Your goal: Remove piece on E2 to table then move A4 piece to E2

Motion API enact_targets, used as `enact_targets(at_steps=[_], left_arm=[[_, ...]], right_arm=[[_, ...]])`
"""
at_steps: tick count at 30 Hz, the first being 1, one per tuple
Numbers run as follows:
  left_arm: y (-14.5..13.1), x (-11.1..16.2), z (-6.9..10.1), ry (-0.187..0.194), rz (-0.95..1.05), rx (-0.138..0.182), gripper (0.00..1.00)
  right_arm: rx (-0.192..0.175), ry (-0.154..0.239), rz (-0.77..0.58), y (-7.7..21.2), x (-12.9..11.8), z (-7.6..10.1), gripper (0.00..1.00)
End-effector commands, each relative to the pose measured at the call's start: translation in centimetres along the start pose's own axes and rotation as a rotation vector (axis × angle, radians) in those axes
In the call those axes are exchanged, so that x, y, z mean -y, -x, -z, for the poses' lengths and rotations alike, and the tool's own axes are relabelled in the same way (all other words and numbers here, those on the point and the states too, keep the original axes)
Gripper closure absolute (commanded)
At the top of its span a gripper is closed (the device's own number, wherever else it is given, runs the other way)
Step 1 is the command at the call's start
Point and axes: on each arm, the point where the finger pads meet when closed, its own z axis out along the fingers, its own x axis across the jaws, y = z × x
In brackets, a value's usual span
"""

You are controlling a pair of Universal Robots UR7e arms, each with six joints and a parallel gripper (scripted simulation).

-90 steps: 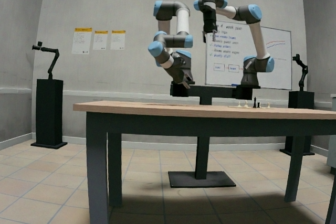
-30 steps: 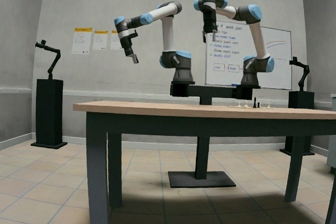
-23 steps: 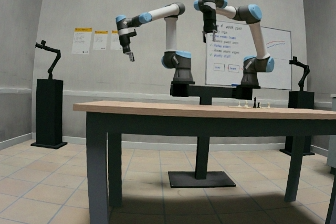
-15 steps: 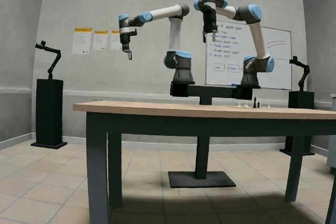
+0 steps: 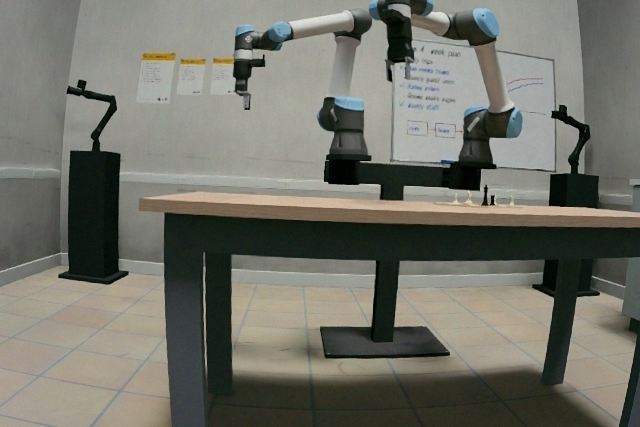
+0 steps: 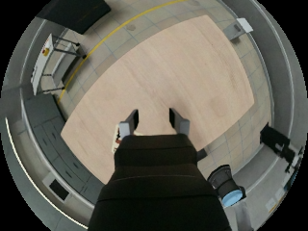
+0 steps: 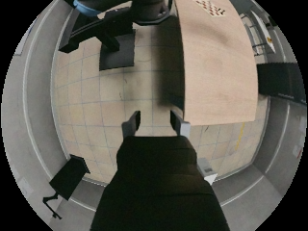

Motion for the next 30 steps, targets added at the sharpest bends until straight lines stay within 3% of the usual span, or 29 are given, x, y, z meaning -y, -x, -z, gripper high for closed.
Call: enact_targets(at_steps=[1,30], left_arm=[[0.00,0.02,0.10,-0.002,0.000,0.000,0.00],[-0.07,-0.56,-0.45,-0.016,0.022,0.008,0.00]], right_arm=[[0.000,0.022,0.008,1.43,-0.11,0.51,0.00],[0.001,0.026,0.010,1.66,-0.11,0.59,0.00]])
